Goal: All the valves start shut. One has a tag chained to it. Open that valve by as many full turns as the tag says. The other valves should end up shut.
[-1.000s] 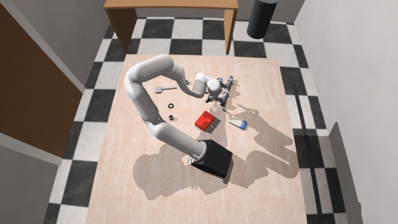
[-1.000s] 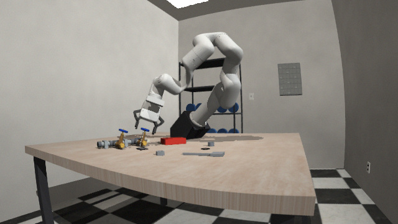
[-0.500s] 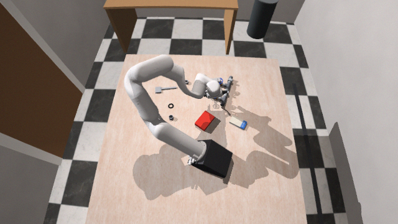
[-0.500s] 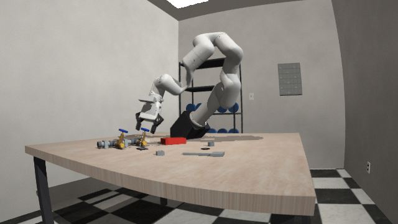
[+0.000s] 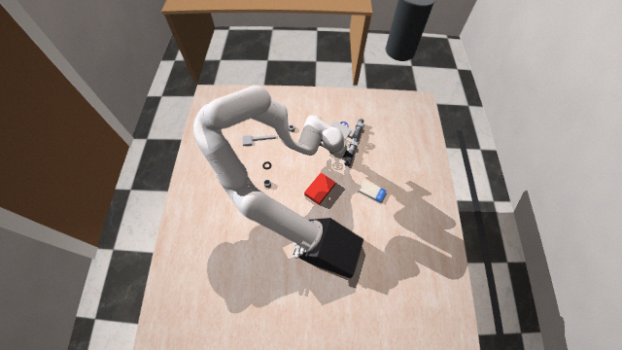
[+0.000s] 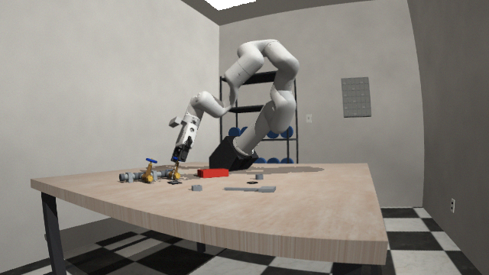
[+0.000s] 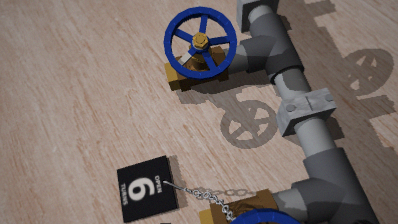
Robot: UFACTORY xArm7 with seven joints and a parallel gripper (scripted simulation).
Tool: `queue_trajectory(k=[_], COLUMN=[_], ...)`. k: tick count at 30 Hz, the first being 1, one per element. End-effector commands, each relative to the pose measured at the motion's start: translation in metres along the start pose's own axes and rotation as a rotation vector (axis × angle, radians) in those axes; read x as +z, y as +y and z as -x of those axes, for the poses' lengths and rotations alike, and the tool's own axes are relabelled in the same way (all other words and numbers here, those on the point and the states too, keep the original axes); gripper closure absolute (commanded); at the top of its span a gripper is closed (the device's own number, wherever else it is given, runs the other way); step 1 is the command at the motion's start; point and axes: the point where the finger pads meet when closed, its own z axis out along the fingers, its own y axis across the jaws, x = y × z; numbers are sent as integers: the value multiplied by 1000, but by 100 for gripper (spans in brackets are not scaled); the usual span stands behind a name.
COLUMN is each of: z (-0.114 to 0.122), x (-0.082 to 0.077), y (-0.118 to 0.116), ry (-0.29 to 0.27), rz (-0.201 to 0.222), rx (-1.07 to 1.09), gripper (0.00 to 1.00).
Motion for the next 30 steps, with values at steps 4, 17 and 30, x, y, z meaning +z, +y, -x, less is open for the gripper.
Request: queue_trajectory(k=[4,17,30], z=[-2,-2,-2], x=[-1,-1,-1], y=[1,1,1], ry=[-17,-59,-59], rz=[21,56,56], rx=[373,926,926], gripper=[0,0,100])
